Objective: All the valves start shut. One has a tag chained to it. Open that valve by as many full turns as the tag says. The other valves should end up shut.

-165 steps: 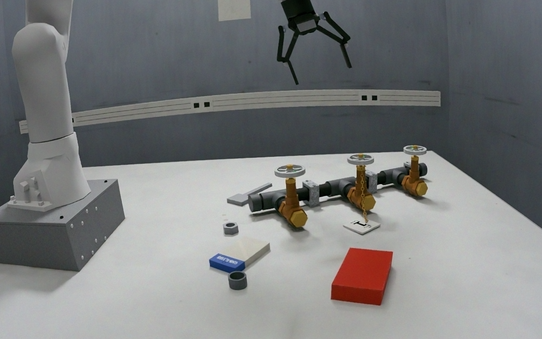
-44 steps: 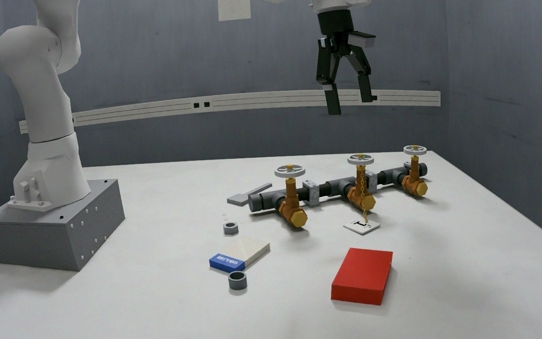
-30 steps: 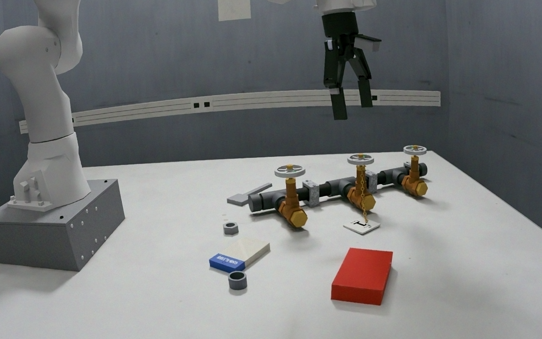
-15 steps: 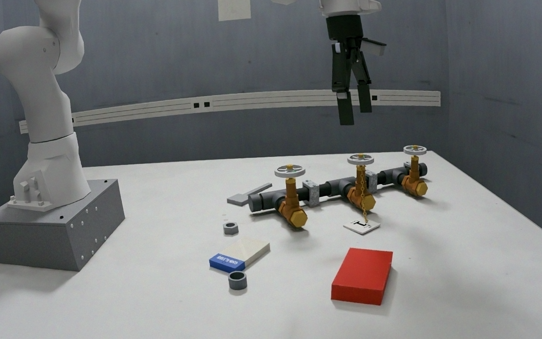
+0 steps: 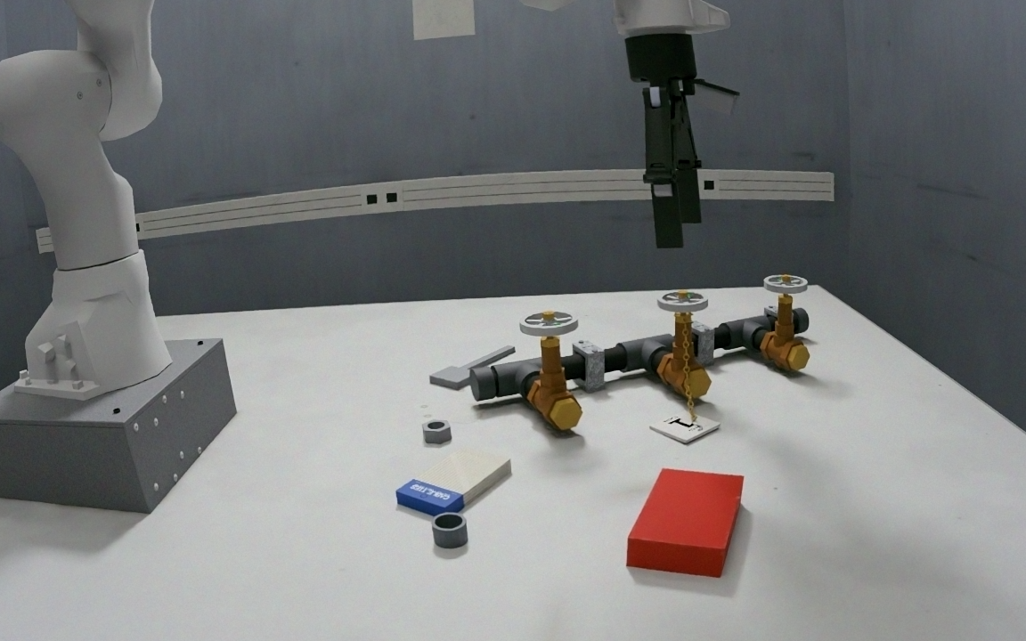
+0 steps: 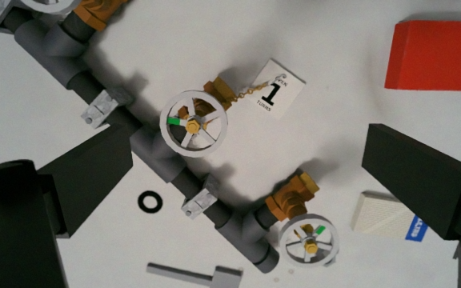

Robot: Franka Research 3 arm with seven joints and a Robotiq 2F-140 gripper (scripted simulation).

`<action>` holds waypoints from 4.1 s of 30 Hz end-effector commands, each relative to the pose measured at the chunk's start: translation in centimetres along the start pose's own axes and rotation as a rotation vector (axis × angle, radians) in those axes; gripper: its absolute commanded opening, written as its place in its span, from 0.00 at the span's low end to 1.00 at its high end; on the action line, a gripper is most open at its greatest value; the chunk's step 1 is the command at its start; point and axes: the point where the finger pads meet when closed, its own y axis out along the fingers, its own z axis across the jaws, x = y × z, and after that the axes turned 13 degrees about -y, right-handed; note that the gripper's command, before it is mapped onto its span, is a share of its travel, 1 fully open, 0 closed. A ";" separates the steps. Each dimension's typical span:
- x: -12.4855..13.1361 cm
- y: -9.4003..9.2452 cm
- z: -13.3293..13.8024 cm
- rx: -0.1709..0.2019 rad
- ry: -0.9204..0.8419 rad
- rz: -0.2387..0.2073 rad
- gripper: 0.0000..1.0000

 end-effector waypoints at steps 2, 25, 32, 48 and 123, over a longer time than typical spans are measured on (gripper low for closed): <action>-0.1 1.5 3.3 -0.003 -0.261 -0.046 1.00; -0.2 2.2 5.1 -0.011 -0.372 -0.067 1.00; -0.2 2.2 5.1 -0.011 -0.372 -0.067 1.00; -0.2 2.2 5.1 -0.011 -0.372 -0.067 1.00; -0.1 3.9 -4.6 -0.034 0.506 -0.070 1.00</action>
